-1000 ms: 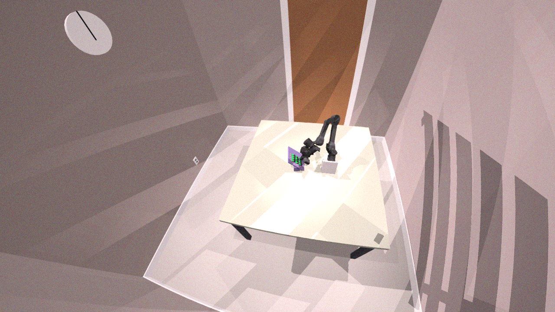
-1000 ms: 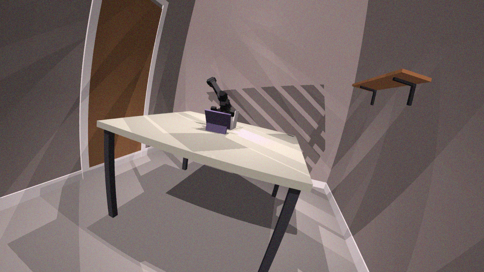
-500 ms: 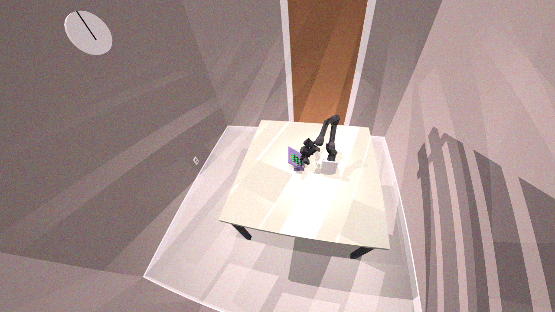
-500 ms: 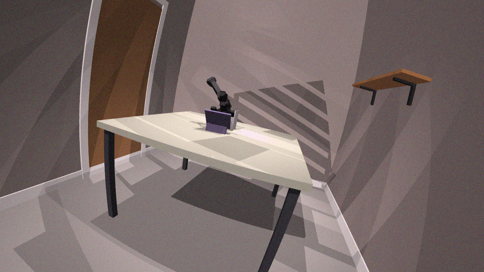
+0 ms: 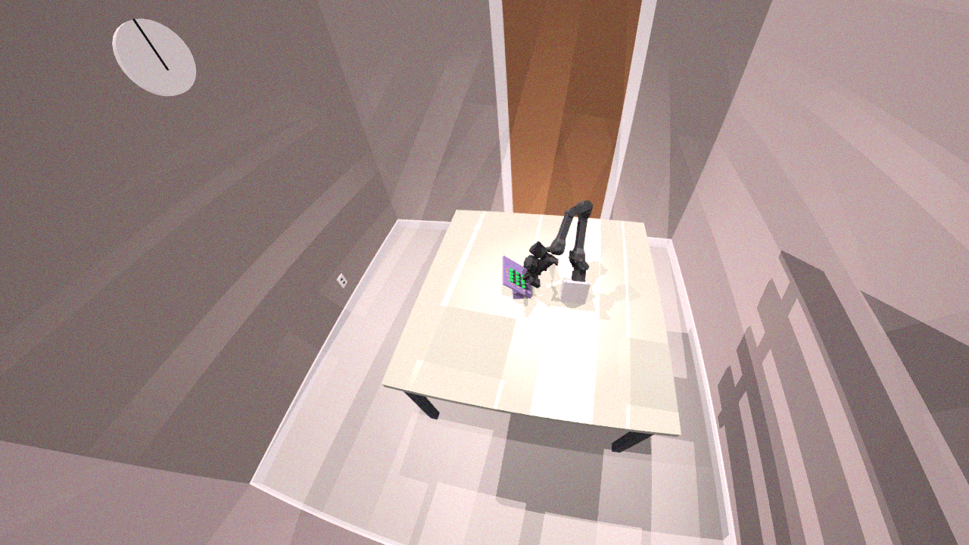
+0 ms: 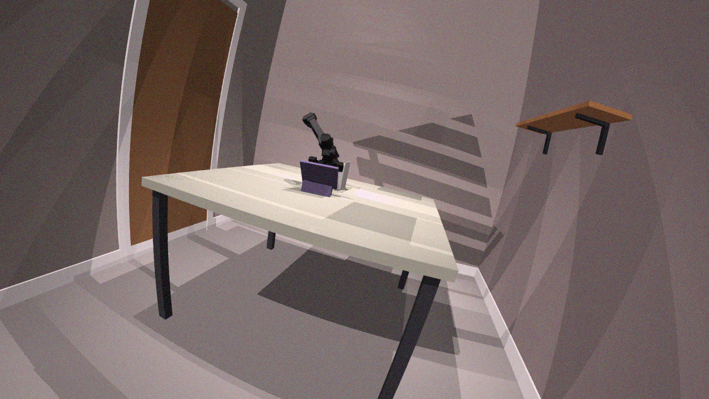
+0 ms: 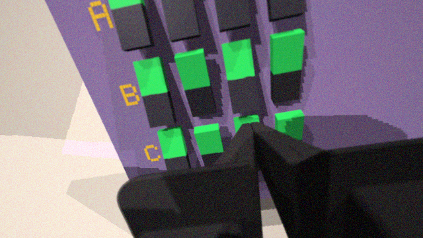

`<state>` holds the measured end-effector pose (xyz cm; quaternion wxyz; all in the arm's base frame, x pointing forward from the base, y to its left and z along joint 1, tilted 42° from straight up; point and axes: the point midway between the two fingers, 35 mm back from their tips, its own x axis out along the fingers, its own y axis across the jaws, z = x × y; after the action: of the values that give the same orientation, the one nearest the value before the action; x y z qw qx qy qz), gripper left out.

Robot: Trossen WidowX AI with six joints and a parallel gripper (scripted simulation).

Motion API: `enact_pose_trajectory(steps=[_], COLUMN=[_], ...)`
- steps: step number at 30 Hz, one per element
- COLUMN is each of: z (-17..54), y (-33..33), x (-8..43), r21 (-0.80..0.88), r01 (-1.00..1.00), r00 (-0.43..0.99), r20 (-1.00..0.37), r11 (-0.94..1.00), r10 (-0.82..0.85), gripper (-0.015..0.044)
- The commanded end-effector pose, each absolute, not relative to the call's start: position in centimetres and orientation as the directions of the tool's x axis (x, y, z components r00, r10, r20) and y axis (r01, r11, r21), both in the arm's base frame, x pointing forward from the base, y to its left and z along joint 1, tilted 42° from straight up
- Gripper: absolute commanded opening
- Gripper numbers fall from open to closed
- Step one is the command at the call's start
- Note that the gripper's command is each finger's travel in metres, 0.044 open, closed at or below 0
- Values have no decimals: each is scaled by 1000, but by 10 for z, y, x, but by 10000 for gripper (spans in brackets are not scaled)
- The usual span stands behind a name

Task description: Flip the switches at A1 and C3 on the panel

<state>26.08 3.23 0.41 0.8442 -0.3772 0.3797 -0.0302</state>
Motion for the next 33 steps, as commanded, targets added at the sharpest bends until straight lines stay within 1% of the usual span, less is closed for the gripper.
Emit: enact_pose_trajectory(steps=[1,5,13,21,26,33], z=[2,7,41,43,52,52], y=[32,35,53,55,83,83], x=[260,258,214,213,225,225], r21=[-659,-658,-657,-657,-656,-656], r01=[-245,-237,-247,-247,-247,-247], r00=[708,709,722,723,723,723], r20=[-623,-620,-615,-614,-615,-615], r11=[711,714,712,712,713,713], r10=[-333,-336,-317,-316,-315,-315], gripper=[0,0,0,0,0,0])
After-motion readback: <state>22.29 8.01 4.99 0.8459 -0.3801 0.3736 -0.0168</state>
